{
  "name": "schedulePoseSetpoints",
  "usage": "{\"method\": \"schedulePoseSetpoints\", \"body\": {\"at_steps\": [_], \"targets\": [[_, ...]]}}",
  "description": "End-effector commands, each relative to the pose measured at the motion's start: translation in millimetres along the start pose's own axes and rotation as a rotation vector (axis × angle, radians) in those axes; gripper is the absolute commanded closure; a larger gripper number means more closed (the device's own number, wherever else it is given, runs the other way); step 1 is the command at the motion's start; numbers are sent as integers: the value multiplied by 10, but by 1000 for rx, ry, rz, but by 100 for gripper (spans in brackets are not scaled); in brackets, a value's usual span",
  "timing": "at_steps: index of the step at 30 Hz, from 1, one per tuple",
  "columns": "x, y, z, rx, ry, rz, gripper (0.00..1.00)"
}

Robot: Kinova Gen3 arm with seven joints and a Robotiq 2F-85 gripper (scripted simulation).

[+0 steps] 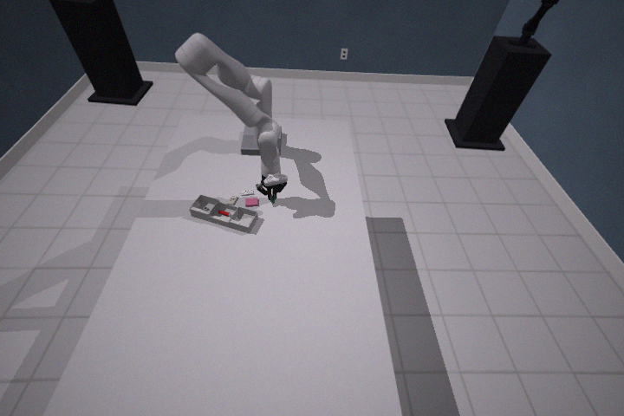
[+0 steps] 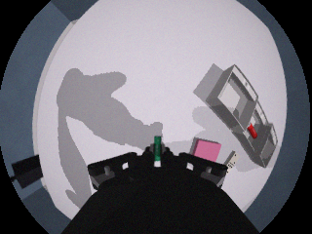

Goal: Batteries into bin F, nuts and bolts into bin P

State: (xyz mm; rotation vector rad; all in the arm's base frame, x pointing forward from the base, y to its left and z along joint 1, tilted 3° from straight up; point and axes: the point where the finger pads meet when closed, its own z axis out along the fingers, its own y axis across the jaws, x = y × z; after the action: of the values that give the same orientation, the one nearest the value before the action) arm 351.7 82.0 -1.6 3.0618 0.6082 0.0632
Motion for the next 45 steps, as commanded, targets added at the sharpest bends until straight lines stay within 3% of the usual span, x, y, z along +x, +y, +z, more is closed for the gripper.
{"method": "schedulePoseSetpoints", "body": {"at_steps": [1,14,34,45], "targets": [[5,1,-3,0,1,0,95],[5,1,-3,0,1,0,95],[4,1,-602,0,1,0,95],[4,1,-602,0,1,0,95]]}}
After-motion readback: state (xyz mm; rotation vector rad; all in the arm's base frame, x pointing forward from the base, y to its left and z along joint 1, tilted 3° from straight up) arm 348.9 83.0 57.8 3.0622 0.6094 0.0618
